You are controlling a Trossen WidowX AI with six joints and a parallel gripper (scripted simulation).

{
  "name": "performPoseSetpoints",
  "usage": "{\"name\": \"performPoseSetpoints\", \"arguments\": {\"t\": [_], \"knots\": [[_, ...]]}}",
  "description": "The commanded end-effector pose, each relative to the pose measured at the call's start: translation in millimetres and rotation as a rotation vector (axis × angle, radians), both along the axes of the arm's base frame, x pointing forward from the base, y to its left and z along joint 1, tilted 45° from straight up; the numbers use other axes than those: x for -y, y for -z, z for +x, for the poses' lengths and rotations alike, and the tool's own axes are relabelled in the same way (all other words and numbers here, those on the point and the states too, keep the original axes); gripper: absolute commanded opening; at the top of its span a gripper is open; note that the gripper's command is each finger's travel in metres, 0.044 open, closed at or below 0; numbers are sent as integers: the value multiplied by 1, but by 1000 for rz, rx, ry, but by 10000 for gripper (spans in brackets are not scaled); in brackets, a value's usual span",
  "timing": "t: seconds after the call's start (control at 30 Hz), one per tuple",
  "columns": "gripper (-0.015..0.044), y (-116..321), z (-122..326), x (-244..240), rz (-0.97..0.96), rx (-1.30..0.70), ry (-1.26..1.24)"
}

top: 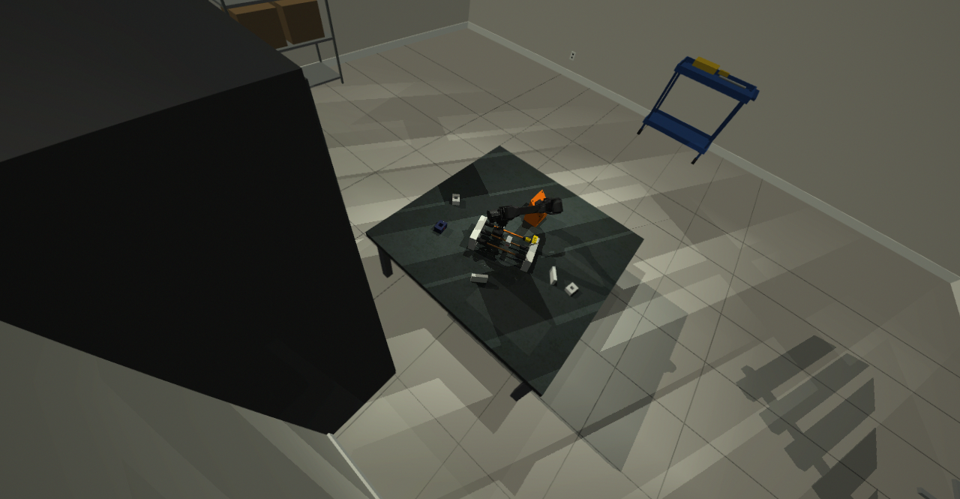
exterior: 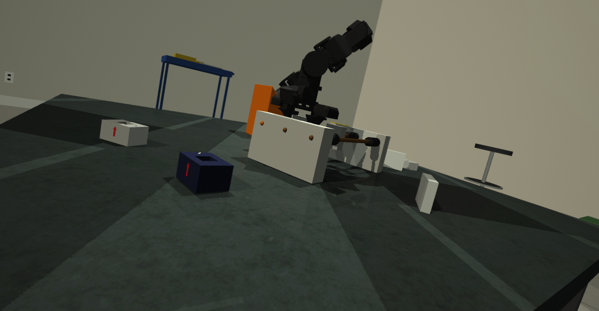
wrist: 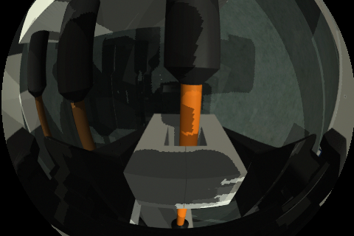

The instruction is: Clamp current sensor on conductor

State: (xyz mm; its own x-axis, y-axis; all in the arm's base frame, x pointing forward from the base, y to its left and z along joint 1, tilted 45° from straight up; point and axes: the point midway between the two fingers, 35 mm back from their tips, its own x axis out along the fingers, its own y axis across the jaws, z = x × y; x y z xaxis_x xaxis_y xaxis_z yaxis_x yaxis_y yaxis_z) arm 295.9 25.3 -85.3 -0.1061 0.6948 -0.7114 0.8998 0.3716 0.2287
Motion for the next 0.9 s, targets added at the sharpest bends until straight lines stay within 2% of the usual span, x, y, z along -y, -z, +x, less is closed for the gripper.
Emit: {"name": "performPoseSetpoints", "arguments": {"t": [0.0, 0.87], "knots": [[0, -2, 0, 2, 0, 4, 2], [0, 2, -2, -1, 28, 40, 43]]}}
